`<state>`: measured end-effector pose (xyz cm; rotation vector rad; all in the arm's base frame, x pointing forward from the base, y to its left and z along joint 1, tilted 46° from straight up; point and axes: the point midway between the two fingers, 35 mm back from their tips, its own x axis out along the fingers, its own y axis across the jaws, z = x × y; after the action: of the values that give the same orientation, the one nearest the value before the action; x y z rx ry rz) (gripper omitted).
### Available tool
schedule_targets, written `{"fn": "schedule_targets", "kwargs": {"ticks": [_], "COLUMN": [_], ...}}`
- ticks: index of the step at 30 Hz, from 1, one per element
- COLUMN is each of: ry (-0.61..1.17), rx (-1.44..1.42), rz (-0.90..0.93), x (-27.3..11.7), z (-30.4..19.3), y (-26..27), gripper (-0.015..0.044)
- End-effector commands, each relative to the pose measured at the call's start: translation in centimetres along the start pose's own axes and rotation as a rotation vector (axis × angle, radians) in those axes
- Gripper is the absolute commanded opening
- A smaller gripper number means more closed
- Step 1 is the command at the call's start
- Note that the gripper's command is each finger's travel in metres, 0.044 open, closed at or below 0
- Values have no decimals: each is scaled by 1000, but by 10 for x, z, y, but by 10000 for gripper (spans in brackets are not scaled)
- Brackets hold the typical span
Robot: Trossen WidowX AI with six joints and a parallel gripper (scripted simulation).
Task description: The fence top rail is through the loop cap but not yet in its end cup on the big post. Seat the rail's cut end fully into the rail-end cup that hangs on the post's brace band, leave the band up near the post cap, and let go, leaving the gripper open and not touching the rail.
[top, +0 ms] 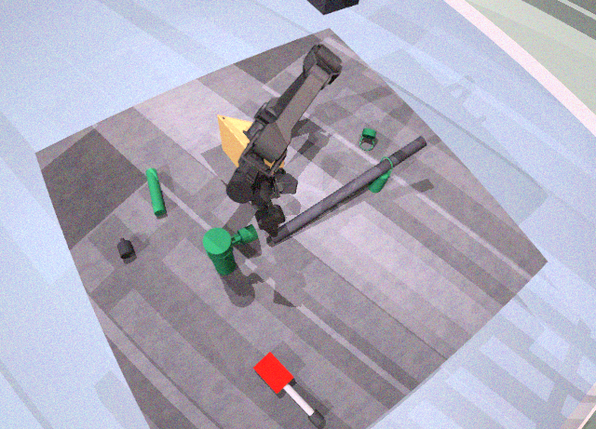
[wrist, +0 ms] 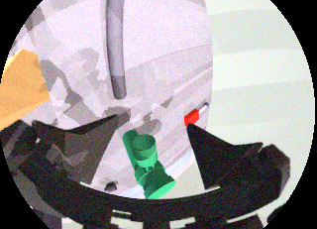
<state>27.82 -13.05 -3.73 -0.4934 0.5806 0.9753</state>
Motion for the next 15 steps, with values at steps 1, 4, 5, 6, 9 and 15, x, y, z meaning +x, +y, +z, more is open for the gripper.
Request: {"fn": "schedule_targets", "kwargs": {"ticks": [1,4,5,6,9,15], "ry": [-2,-5,-5,-6,-8,-9], "rx": [371,651,744,837,1040,1305], "rz": [-8,-5,-4,-3,-1,3], "x": [-25,-41,-46,-51,-62,-76], "z": [31,54,61,69,86,108], "y": [-9,-10,-10,-10,-8,-3], "gripper": [440,440,440,440,440,440]}}
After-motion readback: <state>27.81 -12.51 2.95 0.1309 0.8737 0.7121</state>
